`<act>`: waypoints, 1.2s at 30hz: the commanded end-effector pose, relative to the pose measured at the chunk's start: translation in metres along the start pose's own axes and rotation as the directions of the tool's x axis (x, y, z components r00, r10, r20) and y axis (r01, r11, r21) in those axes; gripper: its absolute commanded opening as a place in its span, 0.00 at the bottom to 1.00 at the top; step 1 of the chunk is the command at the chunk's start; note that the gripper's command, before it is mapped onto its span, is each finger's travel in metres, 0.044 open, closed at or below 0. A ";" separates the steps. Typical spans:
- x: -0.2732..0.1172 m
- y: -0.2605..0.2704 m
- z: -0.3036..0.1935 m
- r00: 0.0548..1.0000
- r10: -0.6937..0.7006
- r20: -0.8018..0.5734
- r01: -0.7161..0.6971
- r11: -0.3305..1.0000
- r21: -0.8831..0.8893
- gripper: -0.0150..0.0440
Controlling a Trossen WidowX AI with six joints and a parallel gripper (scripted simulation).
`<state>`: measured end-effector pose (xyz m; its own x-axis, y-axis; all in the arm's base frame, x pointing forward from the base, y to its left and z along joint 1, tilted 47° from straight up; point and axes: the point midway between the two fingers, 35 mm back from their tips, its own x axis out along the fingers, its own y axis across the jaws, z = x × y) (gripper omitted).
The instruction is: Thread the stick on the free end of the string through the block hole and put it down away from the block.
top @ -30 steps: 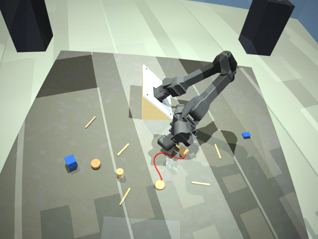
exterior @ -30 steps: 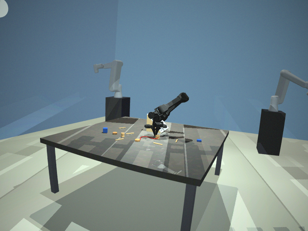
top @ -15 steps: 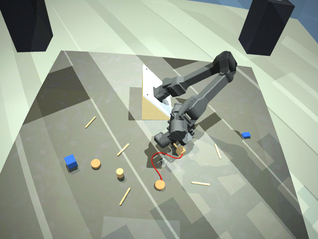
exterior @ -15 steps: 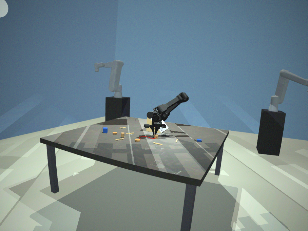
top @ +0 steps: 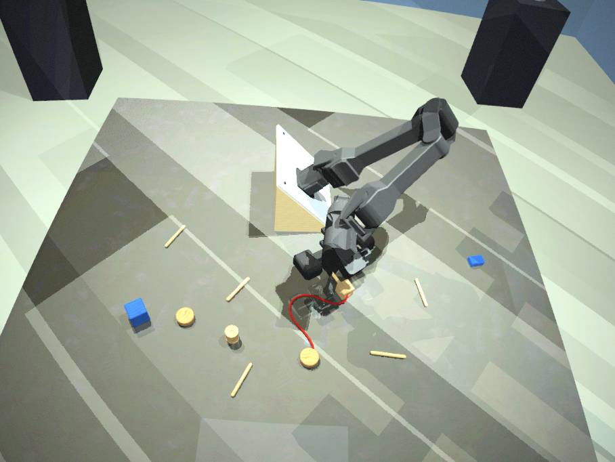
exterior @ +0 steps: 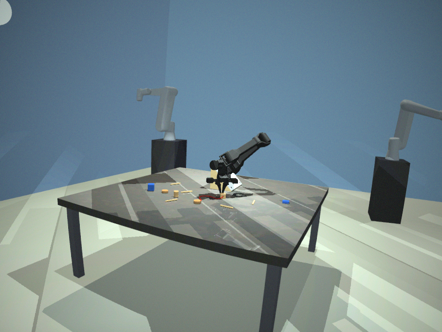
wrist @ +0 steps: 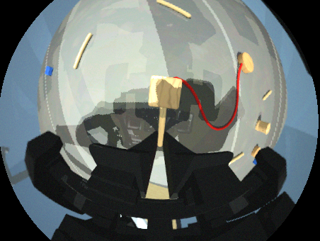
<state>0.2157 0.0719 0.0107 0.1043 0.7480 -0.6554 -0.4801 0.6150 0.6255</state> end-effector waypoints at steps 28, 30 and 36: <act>-0.001 0.001 -0.027 1.000 0.006 -0.009 -0.005 0.992 0.127 0.25; -0.001 0.001 -0.028 1.000 0.007 -0.009 -0.005 0.991 0.136 0.25; -0.002 0.001 -0.033 1.000 0.008 -0.009 -0.006 0.987 0.164 0.25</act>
<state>0.1914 0.0639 0.0010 0.1003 0.7519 -0.6516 -0.3551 0.6389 0.6825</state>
